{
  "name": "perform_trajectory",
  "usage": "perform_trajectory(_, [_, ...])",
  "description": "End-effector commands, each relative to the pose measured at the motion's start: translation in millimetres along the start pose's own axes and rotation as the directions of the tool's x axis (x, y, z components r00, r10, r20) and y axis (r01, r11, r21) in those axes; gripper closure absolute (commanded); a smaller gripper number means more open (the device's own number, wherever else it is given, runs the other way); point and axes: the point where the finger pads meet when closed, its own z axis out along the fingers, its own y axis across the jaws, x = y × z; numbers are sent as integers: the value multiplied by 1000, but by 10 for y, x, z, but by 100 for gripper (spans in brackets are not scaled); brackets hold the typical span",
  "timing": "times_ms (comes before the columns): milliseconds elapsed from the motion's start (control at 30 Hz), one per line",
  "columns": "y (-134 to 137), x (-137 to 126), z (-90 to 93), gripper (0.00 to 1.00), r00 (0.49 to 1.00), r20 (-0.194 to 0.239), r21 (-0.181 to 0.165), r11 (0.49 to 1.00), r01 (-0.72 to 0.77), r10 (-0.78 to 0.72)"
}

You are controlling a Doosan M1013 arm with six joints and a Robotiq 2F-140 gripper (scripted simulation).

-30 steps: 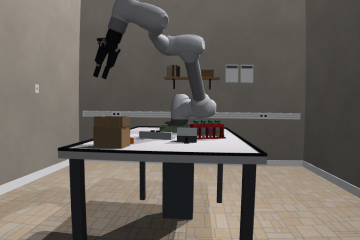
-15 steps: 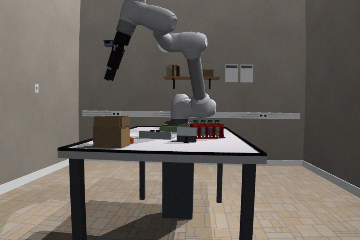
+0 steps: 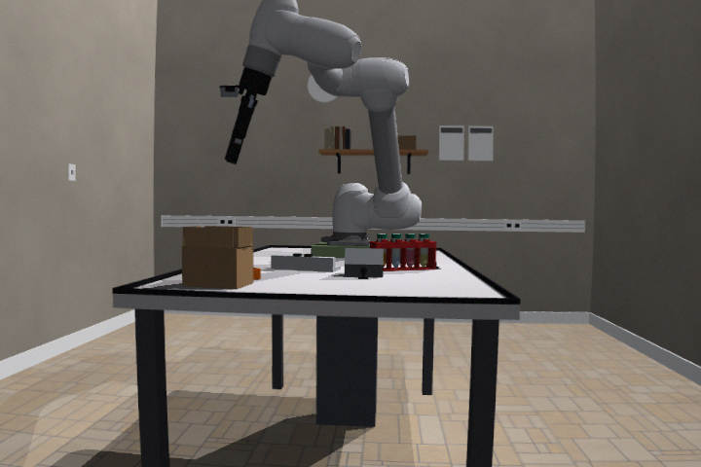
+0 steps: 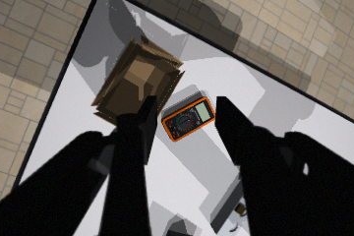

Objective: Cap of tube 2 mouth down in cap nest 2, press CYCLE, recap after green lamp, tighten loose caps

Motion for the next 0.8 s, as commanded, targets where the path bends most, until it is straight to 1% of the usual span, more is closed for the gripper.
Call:
perform_trajectory(0, [7, -177, -8, 59, 990, 6, 19, 990, 141, -141])
perform_trajectory(100, [15, -305, -3, 59, 972, 9, 29, 971, 235, -236])
perform_trajectory(167, [15, -305, -3, 59, 972, 9, 29, 971, 235, -236])
perform_trajectory(200, [19, -355, 0, 59, 963, 9, 32, 963, 267, -268])
perform_trajectory(400, [43, -600, 14, 59, 896, 9, 53, 895, 442, -443])
perform_trajectory(433, [43, -600, 14, 59, 896, 9, 53, 895, 442, -443])
perform_trajectory(533, [60, -734, 24, 59, 850, 6, 64, 848, 525, -527])
perform_trajectory(567, [60, -734, 24, 59, 850, 6, 64, 848, 525, -527])
perform_trajectory(667, [81, -870, 35, 59, 796, 1, 75, 794, 603, -605])
perform_trajectory(733, [81, -870, 35, 59, 796, 1, 75, 794, 603, -605])
perform_trajectory(767, [90, -919, 40, 59, 776, -1, 78, 773, 629, -631])
